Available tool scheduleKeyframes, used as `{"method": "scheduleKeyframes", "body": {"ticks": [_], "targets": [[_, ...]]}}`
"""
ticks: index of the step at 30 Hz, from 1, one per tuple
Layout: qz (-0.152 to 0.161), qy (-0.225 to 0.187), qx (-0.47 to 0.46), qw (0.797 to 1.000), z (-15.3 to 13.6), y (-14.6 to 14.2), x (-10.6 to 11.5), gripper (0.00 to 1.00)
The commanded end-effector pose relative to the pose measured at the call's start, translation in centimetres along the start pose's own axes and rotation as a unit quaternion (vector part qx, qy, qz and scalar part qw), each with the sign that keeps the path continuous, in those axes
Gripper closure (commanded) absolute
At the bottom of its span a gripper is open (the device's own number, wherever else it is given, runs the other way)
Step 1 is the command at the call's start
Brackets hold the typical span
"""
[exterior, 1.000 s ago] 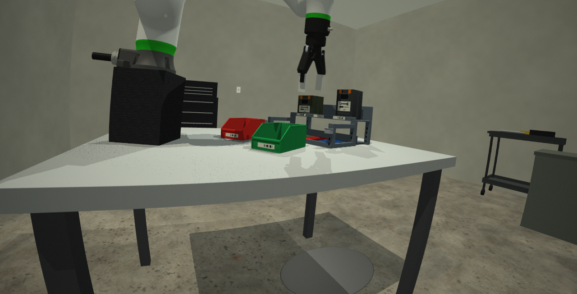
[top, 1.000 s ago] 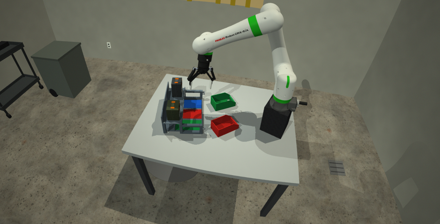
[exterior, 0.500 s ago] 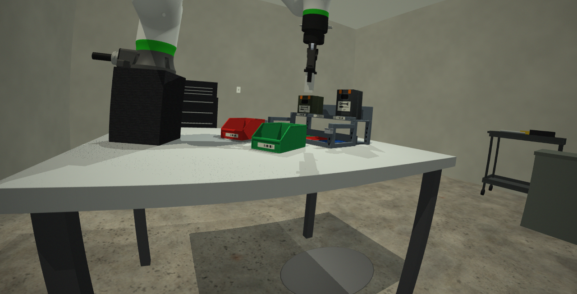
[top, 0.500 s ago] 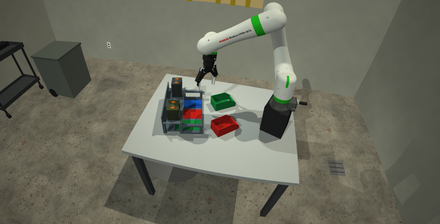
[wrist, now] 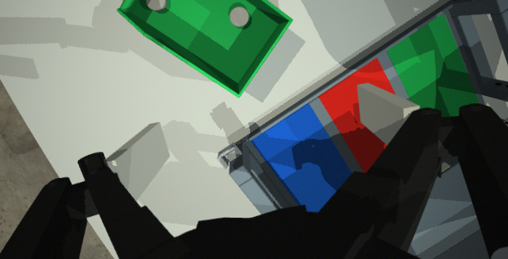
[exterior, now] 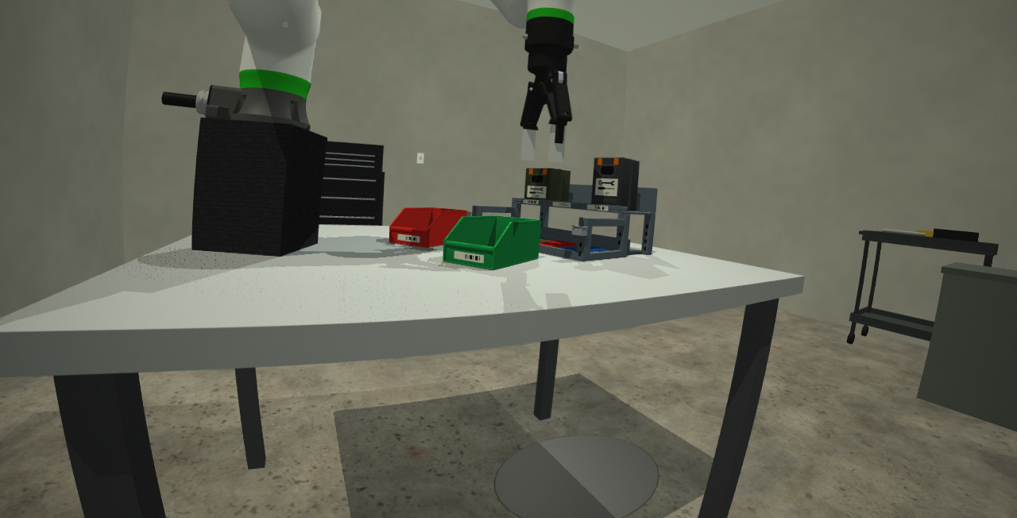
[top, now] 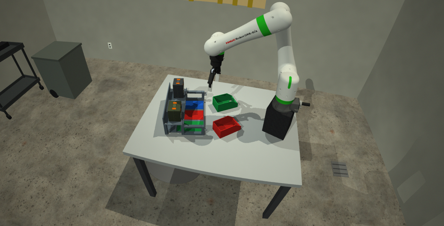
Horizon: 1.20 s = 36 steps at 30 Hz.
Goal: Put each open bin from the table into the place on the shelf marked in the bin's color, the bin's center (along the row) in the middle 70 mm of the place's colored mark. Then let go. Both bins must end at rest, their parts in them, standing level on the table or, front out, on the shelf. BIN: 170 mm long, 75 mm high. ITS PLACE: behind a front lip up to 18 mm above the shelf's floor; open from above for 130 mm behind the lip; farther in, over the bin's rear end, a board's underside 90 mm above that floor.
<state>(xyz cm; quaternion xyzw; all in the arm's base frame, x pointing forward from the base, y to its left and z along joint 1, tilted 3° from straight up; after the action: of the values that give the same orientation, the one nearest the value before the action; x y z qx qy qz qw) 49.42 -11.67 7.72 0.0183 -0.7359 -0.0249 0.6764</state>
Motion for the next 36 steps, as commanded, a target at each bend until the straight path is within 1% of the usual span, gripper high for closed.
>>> {"method": "scheduleKeyframes", "body": {"ticks": [1, 7, 9, 21, 24, 26, 36], "targets": [[0.005, 0.001, 0.066, 0.998, 1.0, -1.1, 0.0, 0.00], [0.014, 0.007, 0.152, 0.988, 2.3, -2.4, -0.1, 0.00], [0.014, 0.007, 0.152, 0.988, 2.3, -2.4, -0.1, 0.00], [0.026, 0.019, 0.284, 0.958, 4.4, -4.3, -0.1, 0.00], [0.027, 0.021, 0.307, 0.951, 4.8, -4.6, -0.2, 0.00], [0.027, 0.021, 0.307, 0.951, 4.8, -4.6, -0.2, 0.00], [0.030, 0.027, 0.357, 0.933, 5.7, -5.3, -0.2, 0.00]]}}
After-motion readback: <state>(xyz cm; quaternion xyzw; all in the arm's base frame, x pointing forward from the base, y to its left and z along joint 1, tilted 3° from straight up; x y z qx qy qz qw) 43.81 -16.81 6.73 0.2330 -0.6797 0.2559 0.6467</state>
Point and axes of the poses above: the point where the finger pads meet when closed, its own x axis back along the fingers, its own y axis across the jaws, z = x × y, the point moved 7 cm from there along x, back along the fingers, and after that the axes turned 7 degrees about x, right-handed, at the moved point
